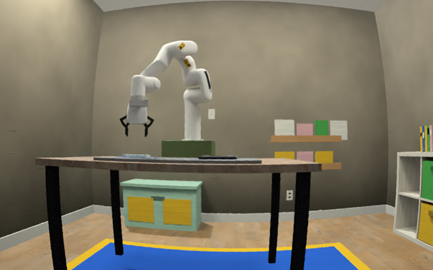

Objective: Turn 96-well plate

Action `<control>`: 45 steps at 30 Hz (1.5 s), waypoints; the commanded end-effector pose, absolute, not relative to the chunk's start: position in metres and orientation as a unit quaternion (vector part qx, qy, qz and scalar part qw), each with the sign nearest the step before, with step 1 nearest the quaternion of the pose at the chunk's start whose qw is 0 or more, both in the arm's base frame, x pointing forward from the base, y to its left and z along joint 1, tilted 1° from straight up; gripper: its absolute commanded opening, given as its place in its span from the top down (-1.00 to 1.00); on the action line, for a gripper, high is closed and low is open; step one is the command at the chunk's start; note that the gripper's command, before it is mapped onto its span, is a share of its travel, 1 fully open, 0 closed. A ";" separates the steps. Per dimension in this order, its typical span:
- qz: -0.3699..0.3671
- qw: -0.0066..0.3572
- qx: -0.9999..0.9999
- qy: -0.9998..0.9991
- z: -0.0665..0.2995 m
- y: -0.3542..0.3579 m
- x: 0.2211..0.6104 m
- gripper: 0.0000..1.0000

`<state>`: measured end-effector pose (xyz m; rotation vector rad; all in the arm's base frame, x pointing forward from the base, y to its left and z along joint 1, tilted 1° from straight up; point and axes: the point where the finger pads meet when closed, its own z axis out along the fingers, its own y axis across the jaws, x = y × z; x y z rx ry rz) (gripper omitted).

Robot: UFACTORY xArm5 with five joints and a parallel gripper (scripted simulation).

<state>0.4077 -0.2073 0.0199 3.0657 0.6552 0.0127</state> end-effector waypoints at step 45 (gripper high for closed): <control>0.007 -0.001 0.895 -0.447 0.011 -0.208 0.409 -1.00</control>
